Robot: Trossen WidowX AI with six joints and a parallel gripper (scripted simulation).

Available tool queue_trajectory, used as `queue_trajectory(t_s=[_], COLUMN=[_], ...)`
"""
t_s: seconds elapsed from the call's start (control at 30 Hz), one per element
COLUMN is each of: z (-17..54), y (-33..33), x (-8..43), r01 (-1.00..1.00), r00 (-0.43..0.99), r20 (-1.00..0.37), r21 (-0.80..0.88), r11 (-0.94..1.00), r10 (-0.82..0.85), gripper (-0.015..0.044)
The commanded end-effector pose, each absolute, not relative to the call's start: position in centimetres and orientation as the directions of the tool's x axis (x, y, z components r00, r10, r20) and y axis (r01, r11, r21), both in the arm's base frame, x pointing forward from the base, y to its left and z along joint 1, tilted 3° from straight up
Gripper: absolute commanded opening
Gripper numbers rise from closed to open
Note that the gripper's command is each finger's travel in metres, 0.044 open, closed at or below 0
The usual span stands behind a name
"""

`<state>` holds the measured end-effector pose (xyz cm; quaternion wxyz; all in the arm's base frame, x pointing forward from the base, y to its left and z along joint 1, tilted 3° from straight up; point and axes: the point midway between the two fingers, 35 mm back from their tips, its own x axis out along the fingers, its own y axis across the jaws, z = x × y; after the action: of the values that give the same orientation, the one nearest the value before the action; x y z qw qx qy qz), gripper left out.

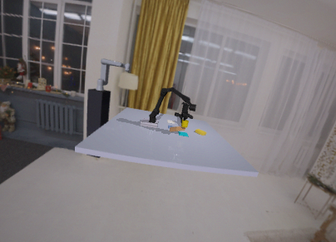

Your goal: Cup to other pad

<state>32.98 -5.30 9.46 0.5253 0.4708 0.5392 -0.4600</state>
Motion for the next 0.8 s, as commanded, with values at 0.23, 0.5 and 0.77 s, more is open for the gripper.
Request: queue_trajectory(t_s=[0.23,0.5,0.77], z=[8.6,7.5,6.3], y=[-6.3,-6.2,-6.2], x=[33.7,33.7,33.8], r01=[0.991,0.991,0.991], r00=[-0.015,-0.015,-0.015], r20=[-1.000,-1.000,-1.000], r21=[-0.012,-0.012,-0.012], r11=[0.137,0.137,0.137], r10=[0.023,0.023,0.023], gripper=[0.0000,0.0000,0.0000])
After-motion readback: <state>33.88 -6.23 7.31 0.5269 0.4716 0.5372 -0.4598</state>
